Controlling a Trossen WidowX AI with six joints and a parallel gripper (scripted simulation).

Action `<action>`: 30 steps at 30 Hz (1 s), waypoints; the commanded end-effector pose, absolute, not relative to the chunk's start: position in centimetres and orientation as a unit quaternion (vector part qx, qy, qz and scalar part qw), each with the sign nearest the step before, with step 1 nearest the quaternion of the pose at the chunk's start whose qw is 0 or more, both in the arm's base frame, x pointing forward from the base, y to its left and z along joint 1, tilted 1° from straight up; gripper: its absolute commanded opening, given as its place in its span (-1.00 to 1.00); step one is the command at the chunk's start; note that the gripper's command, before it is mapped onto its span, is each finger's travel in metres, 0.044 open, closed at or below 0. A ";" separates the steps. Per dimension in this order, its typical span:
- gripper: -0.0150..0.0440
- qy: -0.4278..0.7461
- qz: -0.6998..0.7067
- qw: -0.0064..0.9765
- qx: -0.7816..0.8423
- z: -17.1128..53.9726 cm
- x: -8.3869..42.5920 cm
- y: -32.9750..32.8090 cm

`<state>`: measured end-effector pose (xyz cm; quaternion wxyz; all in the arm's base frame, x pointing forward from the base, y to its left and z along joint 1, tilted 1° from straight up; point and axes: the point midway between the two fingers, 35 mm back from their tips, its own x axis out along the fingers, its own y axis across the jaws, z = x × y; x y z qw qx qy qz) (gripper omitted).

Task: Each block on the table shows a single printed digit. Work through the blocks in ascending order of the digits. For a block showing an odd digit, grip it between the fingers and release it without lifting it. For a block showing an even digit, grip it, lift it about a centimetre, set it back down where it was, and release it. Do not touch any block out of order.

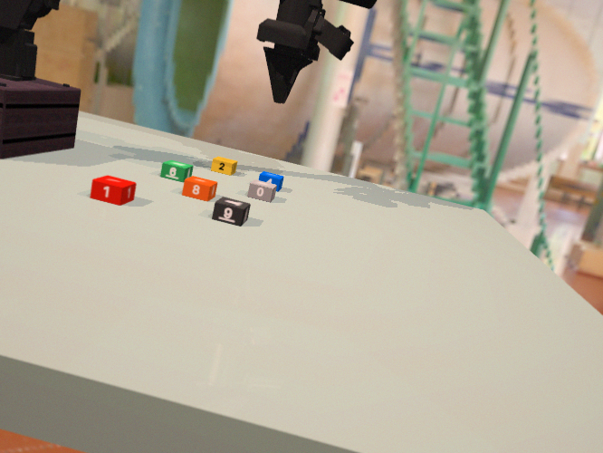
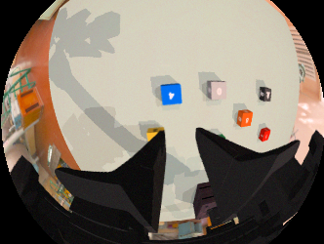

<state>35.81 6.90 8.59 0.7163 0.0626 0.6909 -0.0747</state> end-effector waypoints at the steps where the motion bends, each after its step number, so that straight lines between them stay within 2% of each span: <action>1: 0.09 0.692 -0.067 0.716 0.055 7.3 36.3 7.0; 5: 0.45 0.693 -0.067 0.716 0.055 0.9 36.4 6.9; 10: 0.86 0.693 -0.067 0.716 0.055 0.6 36.4 6.9; 30: 0.86 0.693 -0.067 0.716 0.055 -2.0 36.5 6.8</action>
